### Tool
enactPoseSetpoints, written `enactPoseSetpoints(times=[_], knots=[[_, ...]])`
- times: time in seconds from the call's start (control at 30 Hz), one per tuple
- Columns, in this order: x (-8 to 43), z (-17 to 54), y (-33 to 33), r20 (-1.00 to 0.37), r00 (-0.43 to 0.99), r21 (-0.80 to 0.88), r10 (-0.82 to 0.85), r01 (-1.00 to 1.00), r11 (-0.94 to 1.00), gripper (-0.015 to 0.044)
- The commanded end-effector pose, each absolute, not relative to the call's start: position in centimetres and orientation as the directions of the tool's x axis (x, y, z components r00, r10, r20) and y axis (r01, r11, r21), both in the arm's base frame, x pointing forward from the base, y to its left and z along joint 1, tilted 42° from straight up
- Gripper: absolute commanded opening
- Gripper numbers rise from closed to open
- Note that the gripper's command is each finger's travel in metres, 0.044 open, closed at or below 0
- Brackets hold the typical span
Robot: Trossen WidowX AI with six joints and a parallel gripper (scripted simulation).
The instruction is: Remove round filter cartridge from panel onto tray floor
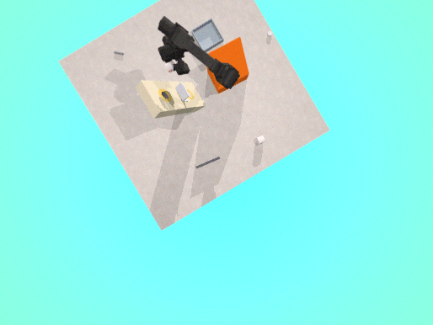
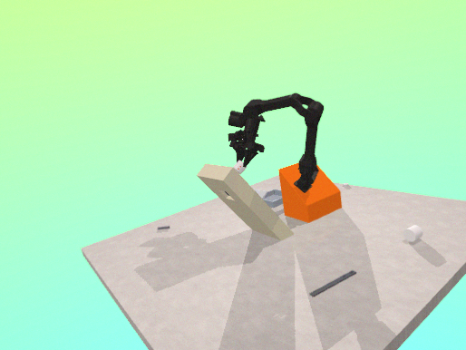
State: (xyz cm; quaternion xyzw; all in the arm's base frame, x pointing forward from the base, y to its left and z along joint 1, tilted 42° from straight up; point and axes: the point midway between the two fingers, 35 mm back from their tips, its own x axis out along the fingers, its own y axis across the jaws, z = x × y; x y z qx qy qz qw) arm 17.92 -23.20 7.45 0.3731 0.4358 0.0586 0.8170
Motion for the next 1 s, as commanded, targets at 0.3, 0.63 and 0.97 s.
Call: enactPoseSetpoints(times=[0.3, 0.63, 0.97], knots=[[11.1, 0.4, -27.6, -0.848, 0.457, 0.530, 0.269, 0.716, 0.454, 0.0000], [5.4, -3.9, -30.1, -0.939, 0.302, 0.324, 0.163, 0.936, 0.138, 0.0000], [4.2, -5.0, -30.0, -0.948, 0.279, 0.297, 0.155, 0.949, 0.103, 0.0000]])
